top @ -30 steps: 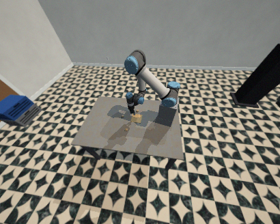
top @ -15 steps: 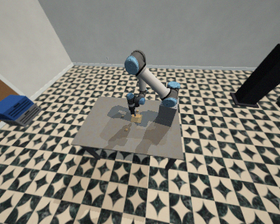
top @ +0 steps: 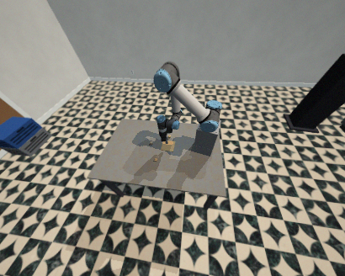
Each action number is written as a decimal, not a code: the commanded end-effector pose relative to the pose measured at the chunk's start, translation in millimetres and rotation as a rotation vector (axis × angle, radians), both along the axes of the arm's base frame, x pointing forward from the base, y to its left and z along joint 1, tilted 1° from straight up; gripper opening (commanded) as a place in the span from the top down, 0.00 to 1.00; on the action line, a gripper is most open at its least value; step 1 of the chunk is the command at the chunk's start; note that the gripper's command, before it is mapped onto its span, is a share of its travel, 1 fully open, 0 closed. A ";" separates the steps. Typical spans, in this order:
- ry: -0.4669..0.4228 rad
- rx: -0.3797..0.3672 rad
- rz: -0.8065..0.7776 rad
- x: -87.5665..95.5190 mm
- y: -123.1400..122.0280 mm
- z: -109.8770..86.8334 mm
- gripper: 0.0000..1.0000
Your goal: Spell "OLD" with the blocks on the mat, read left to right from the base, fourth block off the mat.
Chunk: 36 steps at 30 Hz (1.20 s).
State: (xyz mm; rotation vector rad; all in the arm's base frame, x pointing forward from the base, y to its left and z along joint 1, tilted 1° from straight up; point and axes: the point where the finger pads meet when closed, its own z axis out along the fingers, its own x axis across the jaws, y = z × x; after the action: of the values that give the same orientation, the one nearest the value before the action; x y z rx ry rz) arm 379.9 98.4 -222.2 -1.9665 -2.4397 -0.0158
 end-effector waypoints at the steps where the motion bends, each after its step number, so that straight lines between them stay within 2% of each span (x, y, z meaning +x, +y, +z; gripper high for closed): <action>1: -0.001 0.000 -0.023 -1.0 1.6 0.6 0.51; 36: -0.001 0.000 -0.061 -3.3 4.3 1.0 0.51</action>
State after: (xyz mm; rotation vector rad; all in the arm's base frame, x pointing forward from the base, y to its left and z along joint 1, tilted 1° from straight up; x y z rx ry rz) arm 376.1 102.7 -221.5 -2.0398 -2.3784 -0.0155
